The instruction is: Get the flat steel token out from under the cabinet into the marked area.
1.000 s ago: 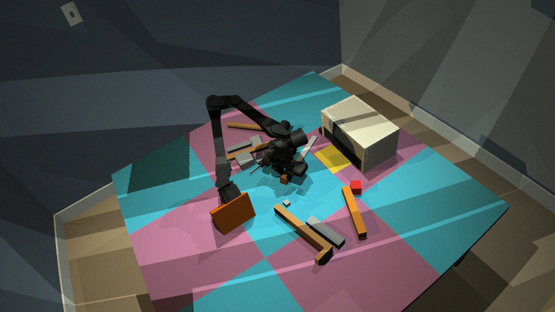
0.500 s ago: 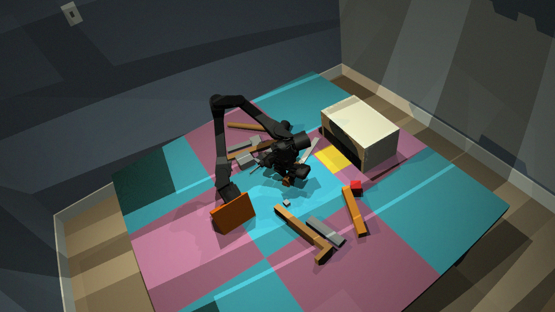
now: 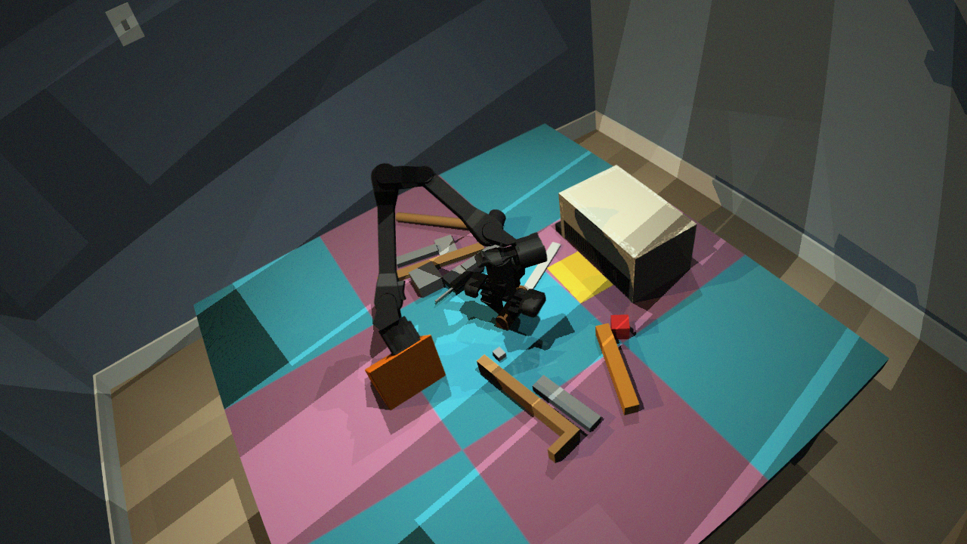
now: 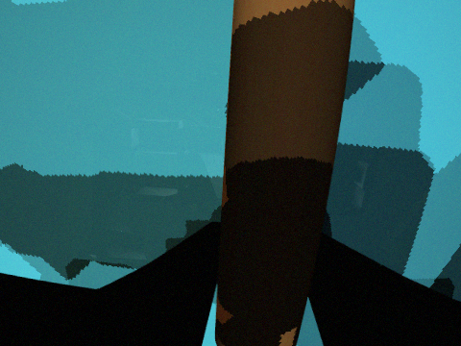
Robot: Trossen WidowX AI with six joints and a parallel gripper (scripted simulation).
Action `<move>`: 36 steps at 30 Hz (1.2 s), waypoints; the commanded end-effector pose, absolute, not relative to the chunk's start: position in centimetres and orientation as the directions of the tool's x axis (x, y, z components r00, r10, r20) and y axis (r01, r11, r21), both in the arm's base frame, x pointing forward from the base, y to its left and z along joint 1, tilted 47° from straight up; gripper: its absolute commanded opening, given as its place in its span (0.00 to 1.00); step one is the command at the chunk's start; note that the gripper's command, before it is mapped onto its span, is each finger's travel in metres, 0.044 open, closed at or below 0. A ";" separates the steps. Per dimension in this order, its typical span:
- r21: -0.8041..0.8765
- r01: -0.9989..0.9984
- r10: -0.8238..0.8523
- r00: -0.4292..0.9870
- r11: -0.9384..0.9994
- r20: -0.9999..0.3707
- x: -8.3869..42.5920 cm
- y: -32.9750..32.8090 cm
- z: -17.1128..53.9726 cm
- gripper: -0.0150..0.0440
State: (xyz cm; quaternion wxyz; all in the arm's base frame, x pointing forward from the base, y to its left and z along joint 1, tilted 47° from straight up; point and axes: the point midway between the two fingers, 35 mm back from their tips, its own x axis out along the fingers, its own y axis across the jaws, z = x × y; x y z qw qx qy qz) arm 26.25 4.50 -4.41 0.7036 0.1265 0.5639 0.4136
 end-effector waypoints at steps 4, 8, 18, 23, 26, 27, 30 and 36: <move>0.642 -0.437 0.723 0.028 0.630 -0.690 26.4 3.7 -5.0 0.25; 0.642 -0.437 0.723 0.028 0.630 -0.690 26.3 3.4 -5.3 0.25; 0.642 -0.437 0.723 0.028 0.630 -0.691 26.3 2.7 -6.1 0.25; 0.641 -0.437 0.722 0.028 0.631 -0.691 26.2 2.3 -6.5 0.25; 0.641 -0.437 0.722 0.028 0.631 -0.691 26.2 2.0 -6.7 0.25; 0.641 -0.437 0.722 0.028 0.631 -0.691 26.2 1.9 -6.8 0.25; 0.641 -0.437 0.722 0.028 0.631 -0.691 26.2 1.7 -7.1 0.25; 0.641 -0.437 0.722 0.028 0.631 -0.692 26.1 1.2 -7.6 0.25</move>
